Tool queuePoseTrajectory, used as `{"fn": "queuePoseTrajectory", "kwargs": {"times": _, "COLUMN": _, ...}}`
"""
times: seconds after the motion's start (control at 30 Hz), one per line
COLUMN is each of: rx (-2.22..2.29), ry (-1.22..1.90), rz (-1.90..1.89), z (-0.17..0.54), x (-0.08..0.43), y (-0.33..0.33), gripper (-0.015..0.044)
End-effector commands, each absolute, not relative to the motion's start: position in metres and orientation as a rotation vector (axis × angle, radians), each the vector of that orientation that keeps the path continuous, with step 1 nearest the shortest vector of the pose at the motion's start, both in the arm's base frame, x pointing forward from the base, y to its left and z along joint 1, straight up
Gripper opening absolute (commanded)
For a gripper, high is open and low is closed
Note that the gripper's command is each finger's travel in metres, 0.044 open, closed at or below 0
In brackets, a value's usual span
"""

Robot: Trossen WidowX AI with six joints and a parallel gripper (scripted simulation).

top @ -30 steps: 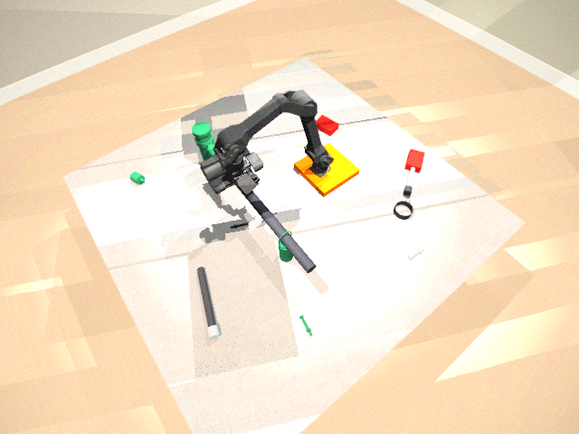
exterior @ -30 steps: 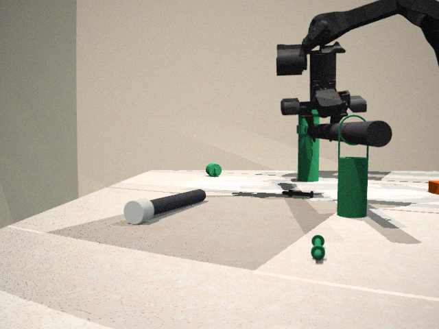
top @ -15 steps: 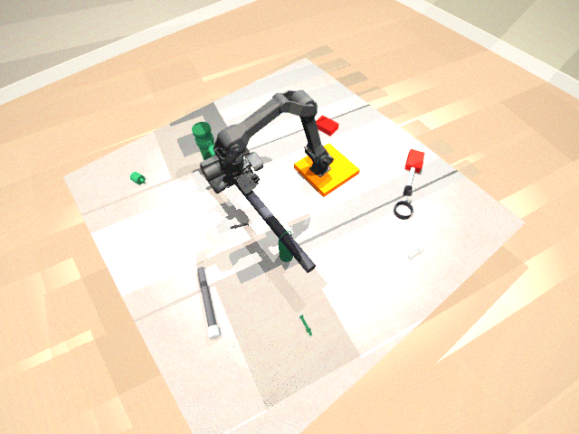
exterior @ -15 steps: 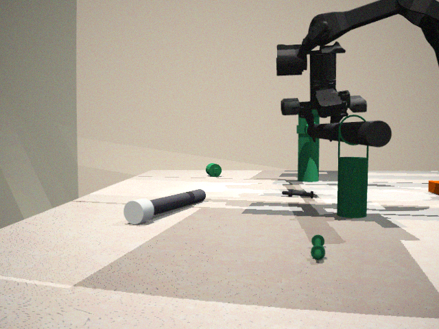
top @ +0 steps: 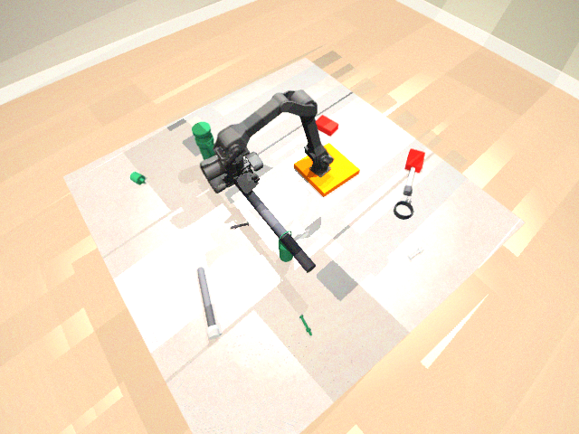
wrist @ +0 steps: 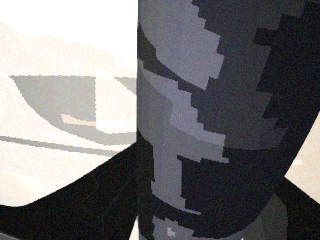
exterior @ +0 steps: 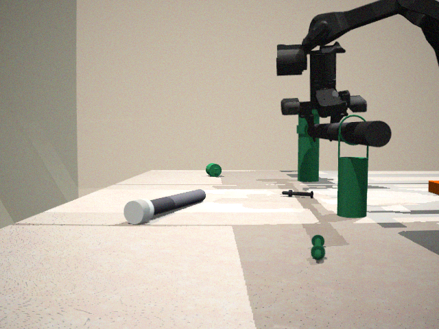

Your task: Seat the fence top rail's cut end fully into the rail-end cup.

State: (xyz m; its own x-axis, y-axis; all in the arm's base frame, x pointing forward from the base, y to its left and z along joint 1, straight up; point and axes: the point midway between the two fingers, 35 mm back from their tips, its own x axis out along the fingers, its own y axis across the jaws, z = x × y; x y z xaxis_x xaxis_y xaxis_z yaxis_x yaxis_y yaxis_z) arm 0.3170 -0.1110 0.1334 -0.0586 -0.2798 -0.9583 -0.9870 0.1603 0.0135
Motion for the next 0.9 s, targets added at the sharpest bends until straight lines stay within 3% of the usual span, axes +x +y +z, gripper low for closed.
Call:
{"fn": "queuePoseTrajectory", "kwargs": {"times": 0.0, "rx": -1.285, "ry": 1.522, "rz": 0.954, "z": 0.1372, "x": 0.3155, "y": -0.1148, "gripper": 0.0000}}
{"fn": "queuePoseTrajectory", "kwargs": {"times": 0.87, "rx": -1.276, "ry": 1.516, "rz": 0.966, "z": 0.1339, "x": 0.3165, "y": -0.1123, "gripper": 0.0000}}
